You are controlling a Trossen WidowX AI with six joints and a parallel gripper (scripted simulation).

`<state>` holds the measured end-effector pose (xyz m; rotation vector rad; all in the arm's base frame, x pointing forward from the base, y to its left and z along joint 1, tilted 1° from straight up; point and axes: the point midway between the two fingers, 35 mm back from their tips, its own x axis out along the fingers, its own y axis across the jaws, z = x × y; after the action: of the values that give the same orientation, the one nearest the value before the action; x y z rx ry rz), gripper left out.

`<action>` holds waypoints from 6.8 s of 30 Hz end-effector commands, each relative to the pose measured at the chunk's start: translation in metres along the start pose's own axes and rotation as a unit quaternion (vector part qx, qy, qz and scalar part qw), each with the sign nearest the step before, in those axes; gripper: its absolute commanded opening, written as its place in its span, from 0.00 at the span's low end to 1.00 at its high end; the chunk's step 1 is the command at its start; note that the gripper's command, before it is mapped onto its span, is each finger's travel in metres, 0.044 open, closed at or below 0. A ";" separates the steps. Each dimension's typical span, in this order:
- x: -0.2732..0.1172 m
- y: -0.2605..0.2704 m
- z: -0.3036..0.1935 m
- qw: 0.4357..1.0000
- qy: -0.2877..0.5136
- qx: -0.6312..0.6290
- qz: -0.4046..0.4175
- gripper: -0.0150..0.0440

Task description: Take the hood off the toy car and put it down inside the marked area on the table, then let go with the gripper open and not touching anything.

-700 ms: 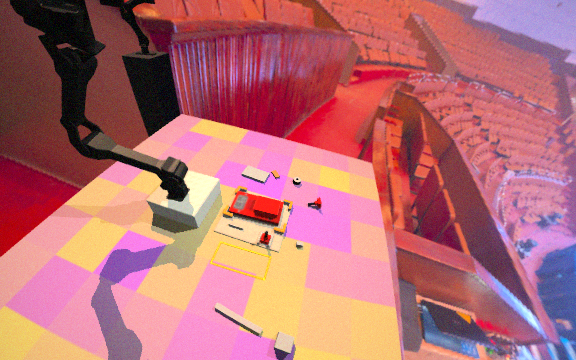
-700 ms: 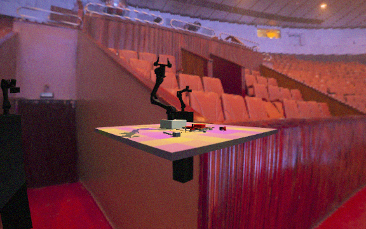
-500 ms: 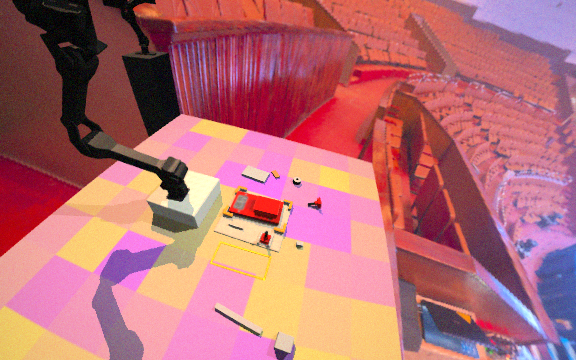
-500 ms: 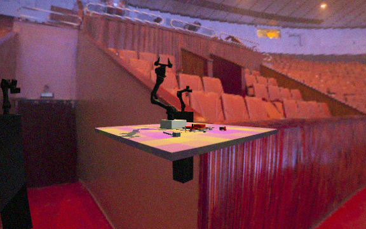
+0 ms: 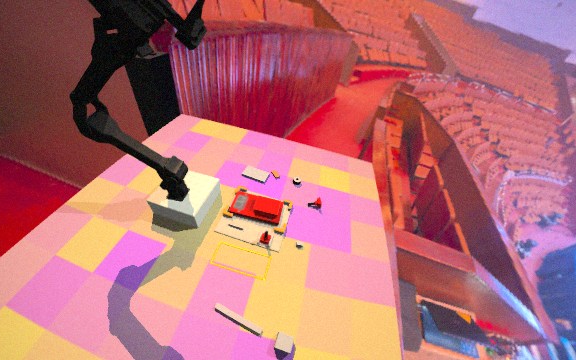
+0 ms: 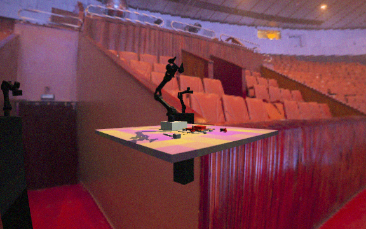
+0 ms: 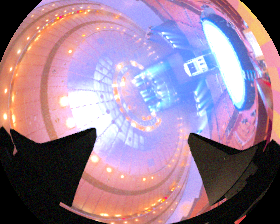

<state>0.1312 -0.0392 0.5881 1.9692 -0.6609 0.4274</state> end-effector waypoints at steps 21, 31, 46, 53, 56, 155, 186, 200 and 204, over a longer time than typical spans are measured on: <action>0.056 -0.226 0.031 0.885 0.049 -0.335 -0.319 1.00; 0.037 -0.339 0.064 0.732 0.136 -0.465 -0.479 1.00; -0.055 -0.474 0.125 0.411 0.349 -0.527 -0.657 1.00; -0.118 -0.512 0.154 0.242 0.473 -0.479 -0.698 1.00; -0.141 -0.521 0.162 0.186 0.516 -0.450 -0.705 1.00; -0.178 -0.560 0.186 0.182 0.519 -0.448 -0.705 1.00; -0.186 -0.571 0.193 0.182 0.519 -0.448 -0.705 1.00; -0.183 -0.571 0.193 0.182 0.519 -0.450 -0.704 0.73; -0.183 -0.570 0.192 0.182 0.519 -0.450 -0.704 0.59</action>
<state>0.3396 0.0532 0.0009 0.0628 1.5363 -0.0301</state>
